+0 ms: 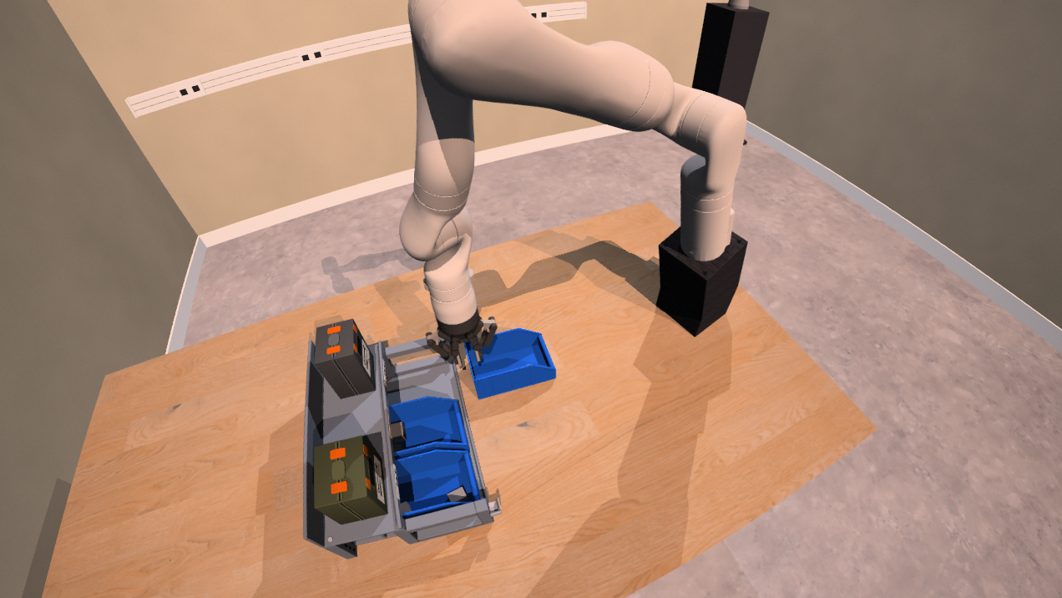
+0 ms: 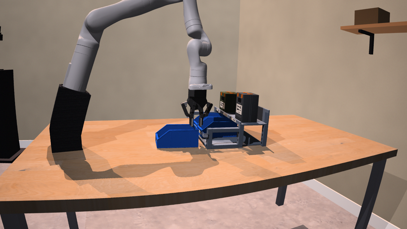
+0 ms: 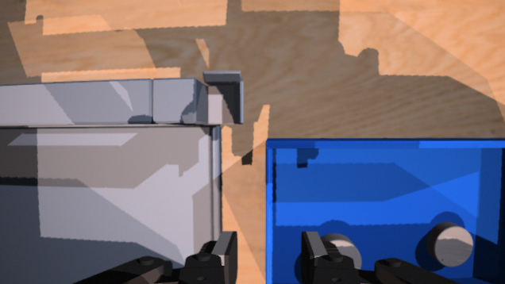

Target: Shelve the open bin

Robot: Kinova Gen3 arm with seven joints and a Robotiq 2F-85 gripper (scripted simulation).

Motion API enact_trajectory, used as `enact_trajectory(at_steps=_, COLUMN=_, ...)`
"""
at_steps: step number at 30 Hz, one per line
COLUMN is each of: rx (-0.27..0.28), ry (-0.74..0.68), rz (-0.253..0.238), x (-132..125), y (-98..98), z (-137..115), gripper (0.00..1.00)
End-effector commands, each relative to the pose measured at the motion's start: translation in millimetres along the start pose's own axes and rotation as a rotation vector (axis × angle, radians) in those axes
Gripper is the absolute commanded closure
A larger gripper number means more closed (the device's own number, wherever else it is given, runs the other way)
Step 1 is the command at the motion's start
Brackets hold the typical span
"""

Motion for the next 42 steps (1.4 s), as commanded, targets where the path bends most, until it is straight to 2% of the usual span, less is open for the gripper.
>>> enact_trajectory(at_steps=1, rx=0.001, ry=-0.001, rz=-0.001, x=0, y=0.4, z=-1, gripper=0.61)
enact_trajectory(at_steps=6, rx=0.001, ry=-0.001, rz=-0.001, x=0, y=0.4, z=-1, gripper=0.61)
enact_trajectory(at_steps=11, rx=0.001, ry=-0.001, rz=-0.001, x=0, y=-9.6, z=-1, gripper=0.61)
enact_trajectory(at_steps=23, rx=0.001, ry=-0.001, rz=-0.001, x=0, y=-9.6, z=-1, gripper=0.61)
enact_trajectory(at_steps=28, rx=0.001, ry=-0.001, rz=-0.001, x=0, y=-19.5, z=-1, gripper=0.61)
enact_trajectory(at_steps=40, rx=0.001, ry=-0.001, rz=-0.001, x=0, y=-19.5, z=-1, gripper=0.61)
enact_trajectory(at_steps=41, rx=0.001, ry=-0.001, rz=-0.001, x=-1, y=-19.5, z=-1, gripper=0.9)
enact_trajectory(at_steps=42, rx=0.001, ry=-0.001, rz=-0.001, x=-1, y=-19.5, z=-1, gripper=0.9)
Point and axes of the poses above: the point where the finger pads meet when closed, its own y axis back along the fingers, its own x axis across the jaws, z = x × y, the point moved 9 cm from there along y, back along the fingers, and after that the axes turned 11 degrees about y, right-handed, at the moved point
